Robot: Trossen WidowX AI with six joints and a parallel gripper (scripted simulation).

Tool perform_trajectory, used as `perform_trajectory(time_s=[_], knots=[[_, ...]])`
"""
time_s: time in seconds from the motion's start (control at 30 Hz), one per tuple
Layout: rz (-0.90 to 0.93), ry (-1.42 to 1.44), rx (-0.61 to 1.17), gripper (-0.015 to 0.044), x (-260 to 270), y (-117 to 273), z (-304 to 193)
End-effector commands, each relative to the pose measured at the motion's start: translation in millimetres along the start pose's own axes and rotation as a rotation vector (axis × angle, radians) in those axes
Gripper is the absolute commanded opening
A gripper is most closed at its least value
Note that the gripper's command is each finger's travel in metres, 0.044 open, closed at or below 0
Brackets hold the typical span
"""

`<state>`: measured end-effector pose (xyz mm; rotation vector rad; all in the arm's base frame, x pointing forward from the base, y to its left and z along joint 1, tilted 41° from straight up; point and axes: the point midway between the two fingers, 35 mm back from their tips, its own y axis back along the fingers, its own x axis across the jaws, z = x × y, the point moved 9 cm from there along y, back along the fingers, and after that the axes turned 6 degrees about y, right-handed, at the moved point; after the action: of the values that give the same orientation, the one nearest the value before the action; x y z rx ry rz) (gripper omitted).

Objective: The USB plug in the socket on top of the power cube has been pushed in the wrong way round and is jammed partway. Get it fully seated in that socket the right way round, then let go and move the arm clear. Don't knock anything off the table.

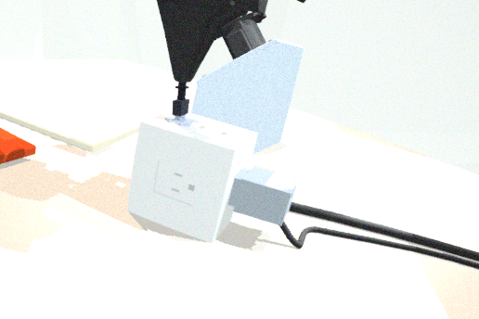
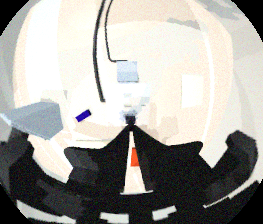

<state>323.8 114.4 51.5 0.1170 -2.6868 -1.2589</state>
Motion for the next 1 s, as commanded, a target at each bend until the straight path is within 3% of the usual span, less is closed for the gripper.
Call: perform_trajectory(time_s=[0.0, 0.97], knots=[[0.0, 0.0, 0.0, 0.0, 0.0, 1.6, 0.0], [0.0, 0.0, -0.001, 0.0, -0.1, 21.0, 0.1]])
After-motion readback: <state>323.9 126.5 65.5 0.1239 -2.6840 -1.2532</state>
